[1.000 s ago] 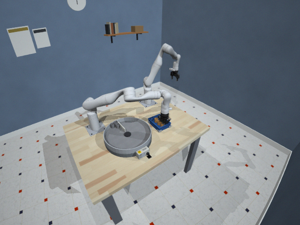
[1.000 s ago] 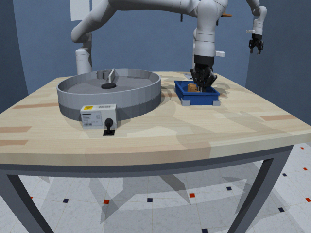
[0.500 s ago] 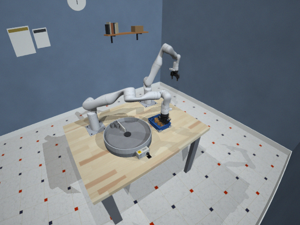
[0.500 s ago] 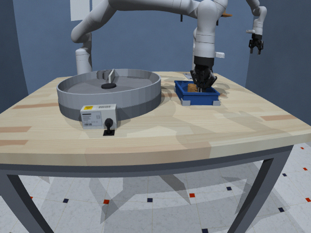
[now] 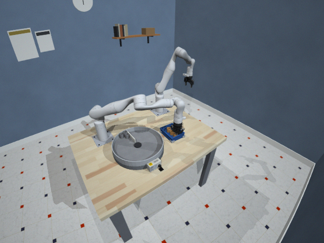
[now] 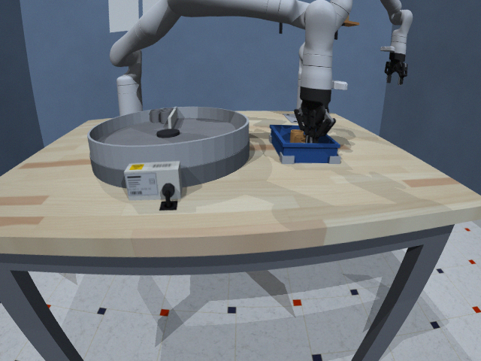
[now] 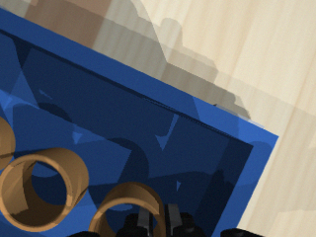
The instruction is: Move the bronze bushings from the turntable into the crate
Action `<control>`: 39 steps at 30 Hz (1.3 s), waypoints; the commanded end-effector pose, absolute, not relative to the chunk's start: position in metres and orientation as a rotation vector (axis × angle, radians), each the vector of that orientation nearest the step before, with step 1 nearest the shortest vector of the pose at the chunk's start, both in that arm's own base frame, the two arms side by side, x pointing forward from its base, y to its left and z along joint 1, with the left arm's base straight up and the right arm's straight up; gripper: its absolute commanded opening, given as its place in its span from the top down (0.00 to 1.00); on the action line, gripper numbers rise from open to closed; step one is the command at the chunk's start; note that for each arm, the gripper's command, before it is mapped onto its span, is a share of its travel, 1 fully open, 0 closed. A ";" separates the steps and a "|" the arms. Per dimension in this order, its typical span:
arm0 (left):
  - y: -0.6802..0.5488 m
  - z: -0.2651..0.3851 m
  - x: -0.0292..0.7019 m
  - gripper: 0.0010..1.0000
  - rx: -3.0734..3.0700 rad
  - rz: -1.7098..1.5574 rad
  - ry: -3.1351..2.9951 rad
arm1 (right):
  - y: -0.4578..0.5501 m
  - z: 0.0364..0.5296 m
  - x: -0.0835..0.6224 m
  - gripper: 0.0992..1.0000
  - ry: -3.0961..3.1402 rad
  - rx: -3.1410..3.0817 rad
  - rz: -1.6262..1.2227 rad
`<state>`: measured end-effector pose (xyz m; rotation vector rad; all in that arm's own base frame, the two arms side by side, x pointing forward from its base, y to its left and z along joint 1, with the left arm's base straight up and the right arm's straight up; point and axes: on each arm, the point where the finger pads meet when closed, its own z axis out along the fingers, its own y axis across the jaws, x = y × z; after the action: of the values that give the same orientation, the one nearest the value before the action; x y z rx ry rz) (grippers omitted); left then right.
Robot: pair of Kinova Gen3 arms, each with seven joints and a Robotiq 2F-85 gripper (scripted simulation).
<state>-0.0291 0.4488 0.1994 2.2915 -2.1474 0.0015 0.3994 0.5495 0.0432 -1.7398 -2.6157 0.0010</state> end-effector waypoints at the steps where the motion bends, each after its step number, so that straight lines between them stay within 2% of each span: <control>1: 0.449 0.200 -0.029 0.00 2.292 0.000 -2.148 | 0.550 0.045 0.400 1.00 -2.616 -1.740 -0.003; 25: 0.449 0.200 -0.029 0.00 2.292 0.000 -2.148 | 0.550 0.045 0.400 1.00 -2.616 -1.740 -0.003; 26: 0.449 0.200 -0.029 0.00 2.292 0.000 -2.148 | 0.550 0.045 0.400 0.86 -2.616 -1.740 -0.003; 39: 0.449 0.200 -0.029 0.00 2.292 0.000 -2.148 | 0.550 0.045 0.400 0.86 -2.616 -1.740 -0.003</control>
<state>-0.0291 0.4488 0.1994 2.2915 -2.1474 0.0015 0.3994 0.5495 0.0432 -1.7397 -2.6157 0.0010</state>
